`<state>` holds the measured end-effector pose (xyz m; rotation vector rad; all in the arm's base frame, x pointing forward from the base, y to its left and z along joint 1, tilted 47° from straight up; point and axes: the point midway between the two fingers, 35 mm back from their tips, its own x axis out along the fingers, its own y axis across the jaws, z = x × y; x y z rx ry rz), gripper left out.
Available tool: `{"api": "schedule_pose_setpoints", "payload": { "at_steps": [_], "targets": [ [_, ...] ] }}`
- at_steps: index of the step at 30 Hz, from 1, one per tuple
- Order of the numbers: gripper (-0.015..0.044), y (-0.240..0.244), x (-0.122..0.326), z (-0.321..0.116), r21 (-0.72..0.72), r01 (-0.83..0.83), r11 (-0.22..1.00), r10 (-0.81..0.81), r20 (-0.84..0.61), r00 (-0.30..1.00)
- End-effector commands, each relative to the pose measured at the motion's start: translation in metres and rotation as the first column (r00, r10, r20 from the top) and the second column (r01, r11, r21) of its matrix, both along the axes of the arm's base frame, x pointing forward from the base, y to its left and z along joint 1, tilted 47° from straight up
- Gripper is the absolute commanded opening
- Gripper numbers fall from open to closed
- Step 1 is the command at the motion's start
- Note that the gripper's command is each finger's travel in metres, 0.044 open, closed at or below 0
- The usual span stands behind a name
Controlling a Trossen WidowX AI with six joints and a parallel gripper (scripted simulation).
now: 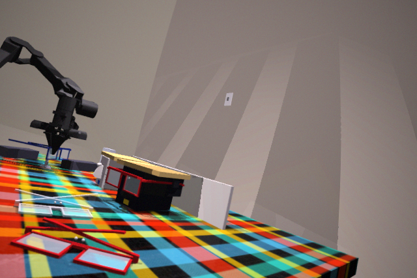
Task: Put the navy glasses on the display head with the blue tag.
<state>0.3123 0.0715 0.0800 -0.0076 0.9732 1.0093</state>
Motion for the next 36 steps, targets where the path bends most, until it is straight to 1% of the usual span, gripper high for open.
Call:
{"api": "schedule_pose_setpoints", "payload": {
  "at_steps": [1, 36],
  "targets": [
    [0.0, -0.003, -0.001, -0.003, 0.001, -0.002, 1.0, 0.002, 0.002, 1.0],
    [0.0, -0.021, -0.012, -0.025, 0.0, -0.002, 1.0, 0.002, 0.001, 1.0]
  ]
}}
